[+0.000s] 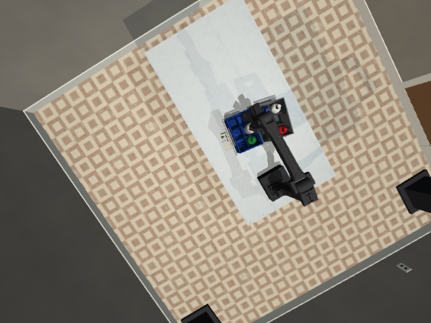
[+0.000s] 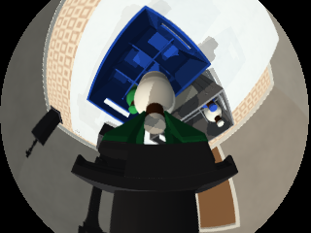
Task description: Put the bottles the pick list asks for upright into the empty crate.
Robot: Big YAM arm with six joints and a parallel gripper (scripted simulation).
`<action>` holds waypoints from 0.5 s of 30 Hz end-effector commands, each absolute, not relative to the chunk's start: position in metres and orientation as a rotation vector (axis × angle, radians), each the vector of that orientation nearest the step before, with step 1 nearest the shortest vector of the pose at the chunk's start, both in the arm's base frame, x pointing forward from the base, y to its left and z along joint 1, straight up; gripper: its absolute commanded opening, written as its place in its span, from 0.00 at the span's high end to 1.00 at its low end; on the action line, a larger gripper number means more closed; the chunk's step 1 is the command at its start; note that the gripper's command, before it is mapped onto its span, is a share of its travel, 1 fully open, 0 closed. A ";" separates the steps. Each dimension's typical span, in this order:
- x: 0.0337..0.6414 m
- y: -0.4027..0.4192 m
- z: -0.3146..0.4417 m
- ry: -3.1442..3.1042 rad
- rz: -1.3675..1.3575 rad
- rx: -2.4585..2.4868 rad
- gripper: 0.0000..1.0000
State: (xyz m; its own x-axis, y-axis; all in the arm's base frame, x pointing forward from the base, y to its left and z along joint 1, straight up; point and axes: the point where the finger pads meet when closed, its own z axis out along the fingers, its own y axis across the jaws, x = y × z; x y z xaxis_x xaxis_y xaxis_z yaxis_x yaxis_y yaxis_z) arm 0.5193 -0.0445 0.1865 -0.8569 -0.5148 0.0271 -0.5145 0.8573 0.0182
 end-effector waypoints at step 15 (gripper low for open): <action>0.534 -0.046 0.223 -3.110 0.053 0.860 1.00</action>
